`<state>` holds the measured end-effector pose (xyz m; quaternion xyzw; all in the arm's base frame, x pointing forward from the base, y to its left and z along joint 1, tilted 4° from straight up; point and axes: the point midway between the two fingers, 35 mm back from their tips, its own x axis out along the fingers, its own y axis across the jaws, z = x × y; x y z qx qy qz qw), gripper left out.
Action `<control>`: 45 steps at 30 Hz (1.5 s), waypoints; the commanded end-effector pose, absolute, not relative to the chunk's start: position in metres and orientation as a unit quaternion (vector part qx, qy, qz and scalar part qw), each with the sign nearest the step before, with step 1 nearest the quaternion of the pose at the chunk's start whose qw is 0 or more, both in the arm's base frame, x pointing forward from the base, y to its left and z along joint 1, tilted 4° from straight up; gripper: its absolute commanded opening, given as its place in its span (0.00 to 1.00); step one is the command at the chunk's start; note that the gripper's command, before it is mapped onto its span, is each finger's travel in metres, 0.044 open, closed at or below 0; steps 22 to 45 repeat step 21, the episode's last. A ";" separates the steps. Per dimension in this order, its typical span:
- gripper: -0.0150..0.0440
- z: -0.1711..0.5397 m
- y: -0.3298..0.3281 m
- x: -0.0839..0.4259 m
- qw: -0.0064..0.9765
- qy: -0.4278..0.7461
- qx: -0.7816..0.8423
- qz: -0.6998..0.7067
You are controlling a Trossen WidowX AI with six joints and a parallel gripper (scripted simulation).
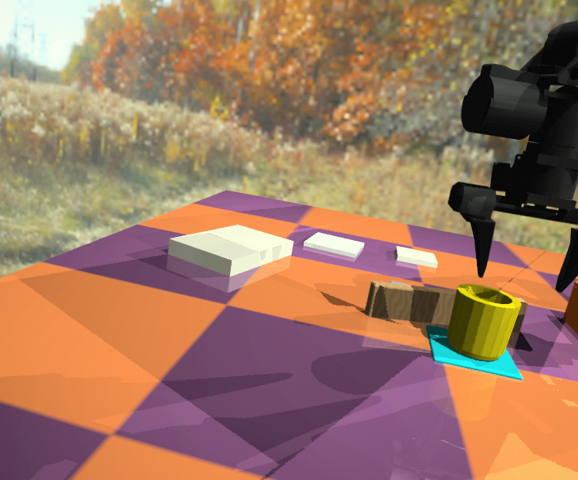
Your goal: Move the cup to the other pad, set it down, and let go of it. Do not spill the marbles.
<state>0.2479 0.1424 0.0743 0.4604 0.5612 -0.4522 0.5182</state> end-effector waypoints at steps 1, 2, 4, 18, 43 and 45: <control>1.00 0.087 0.143 0.250 0.520 0.561 0.463 -0.448; 1.00 0.090 0.143 0.250 0.520 0.561 0.463 -0.447; 1.00 0.098 0.142 0.251 0.520 0.561 0.464 -0.447; 1.00 0.135 0.138 0.252 0.521 0.562 0.465 -0.444; 1.00 0.131 0.138 0.252 0.520 0.560 0.464 -0.448; 1.00 0.131 0.138 0.252 0.520 0.560 0.464 -0.448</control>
